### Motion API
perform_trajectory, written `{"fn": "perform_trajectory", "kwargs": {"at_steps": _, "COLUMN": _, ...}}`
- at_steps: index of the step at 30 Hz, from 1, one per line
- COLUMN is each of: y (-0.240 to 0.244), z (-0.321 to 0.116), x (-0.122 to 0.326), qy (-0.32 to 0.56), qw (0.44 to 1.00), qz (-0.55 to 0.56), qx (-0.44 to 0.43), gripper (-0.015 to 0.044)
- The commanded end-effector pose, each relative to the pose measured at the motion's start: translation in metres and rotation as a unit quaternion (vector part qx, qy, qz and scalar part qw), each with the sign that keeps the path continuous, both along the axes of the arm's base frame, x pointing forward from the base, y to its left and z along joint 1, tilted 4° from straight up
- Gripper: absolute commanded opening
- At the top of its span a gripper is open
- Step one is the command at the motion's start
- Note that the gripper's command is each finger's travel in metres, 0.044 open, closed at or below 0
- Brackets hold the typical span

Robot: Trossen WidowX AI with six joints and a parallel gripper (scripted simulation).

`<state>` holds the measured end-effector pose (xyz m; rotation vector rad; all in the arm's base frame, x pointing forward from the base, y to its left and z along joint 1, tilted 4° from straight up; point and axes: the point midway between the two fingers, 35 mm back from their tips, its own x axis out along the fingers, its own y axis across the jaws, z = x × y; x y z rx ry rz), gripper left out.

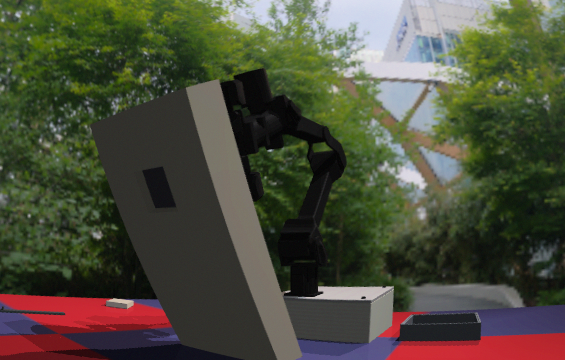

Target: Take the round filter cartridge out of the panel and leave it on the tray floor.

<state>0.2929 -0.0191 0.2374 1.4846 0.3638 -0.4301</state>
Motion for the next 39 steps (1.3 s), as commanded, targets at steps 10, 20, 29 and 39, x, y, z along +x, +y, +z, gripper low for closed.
{"fn": "perform_trajectory", "kwargs": {"at_steps": 10, "y": -0.002, "z": -0.016, "x": 0.019, "qy": 0.007, "qw": 1.0, "qz": 0.0, "qx": -0.003, "gripper": 0.0117}}
{"fn": "perform_trajectory", "kwargs": {"at_steps": 20, "y": -0.002, "z": -0.021, "x": 0.026, "qy": 0.007, "qw": 1.0, "qz": 0.0, "qx": -0.003, "gripper": 0.0117}}
{"fn": "perform_trajectory", "kwargs": {"at_steps": 29, "y": -0.003, "z": -0.024, "x": 0.024, "qy": 0.007, "qw": 1.0, "qz": 0.0, "qx": -0.003, "gripper": 0.0117}}
{"fn": "perform_trajectory", "kwargs": {"at_steps": 39, "y": -0.002, "z": -0.024, "x": 0.024, "qy": 0.007, "qw": 1.0, "qz": 0.0, "qx": -0.003, "gripper": 0.0117}}
